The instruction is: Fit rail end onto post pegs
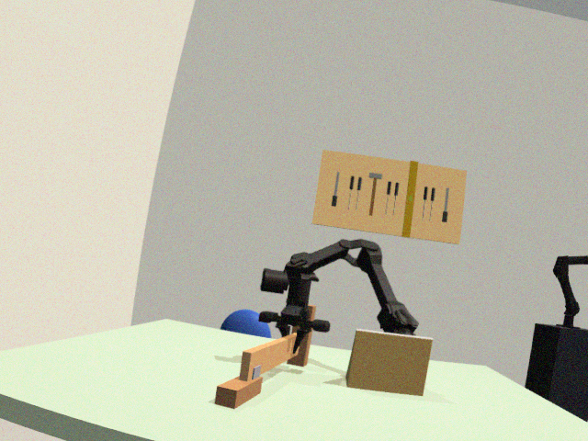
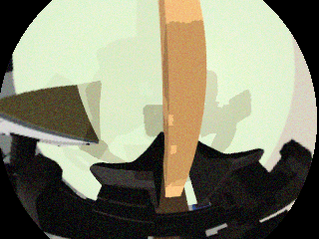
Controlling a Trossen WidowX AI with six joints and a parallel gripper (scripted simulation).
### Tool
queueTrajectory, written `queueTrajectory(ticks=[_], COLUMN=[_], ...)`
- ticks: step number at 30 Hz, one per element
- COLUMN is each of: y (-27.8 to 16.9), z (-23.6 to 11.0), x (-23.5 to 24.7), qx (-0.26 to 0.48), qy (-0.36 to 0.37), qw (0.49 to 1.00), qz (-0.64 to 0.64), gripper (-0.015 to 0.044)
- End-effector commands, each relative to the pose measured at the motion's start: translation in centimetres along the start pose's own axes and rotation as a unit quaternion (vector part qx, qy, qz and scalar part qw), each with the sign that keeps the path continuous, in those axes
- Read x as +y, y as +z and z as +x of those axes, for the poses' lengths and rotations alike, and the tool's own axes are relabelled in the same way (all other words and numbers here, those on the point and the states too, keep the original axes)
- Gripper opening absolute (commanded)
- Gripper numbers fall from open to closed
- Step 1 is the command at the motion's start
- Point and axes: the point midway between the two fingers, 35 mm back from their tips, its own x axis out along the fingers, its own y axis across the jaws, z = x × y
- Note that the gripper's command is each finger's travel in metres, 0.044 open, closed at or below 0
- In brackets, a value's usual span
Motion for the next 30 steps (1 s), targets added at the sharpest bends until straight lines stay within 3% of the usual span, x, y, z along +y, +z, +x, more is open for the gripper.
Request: queueTrajectory(ticks=[1, 30], y=[-0.31, -1.21], z=[-0.19, -0.15], x=[-0.04, -0.03], qx=[0.0, 0.0], qy=[-0.002, -0.002], qw=[1.0, 1.0], qz=[0.0, 0.0], gripper=[0.0, 0.0])
